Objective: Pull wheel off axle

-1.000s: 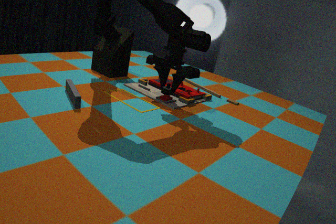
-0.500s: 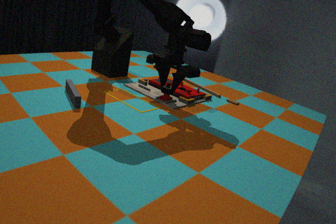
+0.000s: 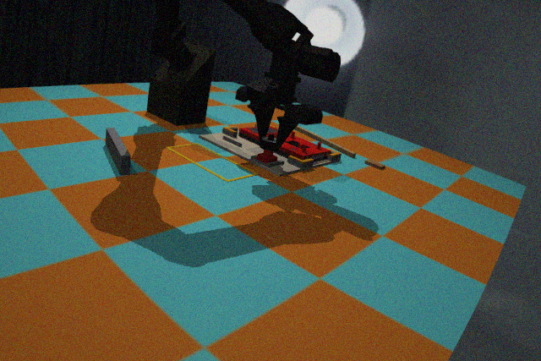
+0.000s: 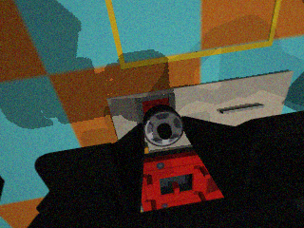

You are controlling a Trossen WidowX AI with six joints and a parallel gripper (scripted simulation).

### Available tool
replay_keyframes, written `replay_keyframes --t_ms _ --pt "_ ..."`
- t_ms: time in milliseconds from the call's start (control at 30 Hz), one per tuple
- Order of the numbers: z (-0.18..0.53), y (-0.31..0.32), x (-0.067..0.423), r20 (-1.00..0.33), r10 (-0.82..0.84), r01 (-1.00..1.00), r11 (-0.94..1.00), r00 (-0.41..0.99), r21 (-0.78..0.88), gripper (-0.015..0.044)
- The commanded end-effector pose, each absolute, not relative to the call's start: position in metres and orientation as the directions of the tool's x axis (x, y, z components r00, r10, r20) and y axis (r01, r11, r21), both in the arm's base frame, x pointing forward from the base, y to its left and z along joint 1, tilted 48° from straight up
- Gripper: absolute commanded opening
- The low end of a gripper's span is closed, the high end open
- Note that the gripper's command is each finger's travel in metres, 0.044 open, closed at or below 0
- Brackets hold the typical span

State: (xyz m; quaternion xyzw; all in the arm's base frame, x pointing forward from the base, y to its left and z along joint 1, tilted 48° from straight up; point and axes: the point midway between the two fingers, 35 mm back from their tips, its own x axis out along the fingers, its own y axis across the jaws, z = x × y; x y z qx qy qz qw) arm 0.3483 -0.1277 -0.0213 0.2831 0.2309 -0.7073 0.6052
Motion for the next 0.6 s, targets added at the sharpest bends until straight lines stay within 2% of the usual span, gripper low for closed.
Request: replay_keyframes --t_ms 0,567 --pt "-0.018 -0.1246 0.3493 -0.681 -0.726 0.987 -0.158 -0.101 0.021 0.0" --pt "-0.0144 -0.1204 0.35 -0.68 -0.726 0.988 -0.156 -0.1 0.021 0.0"
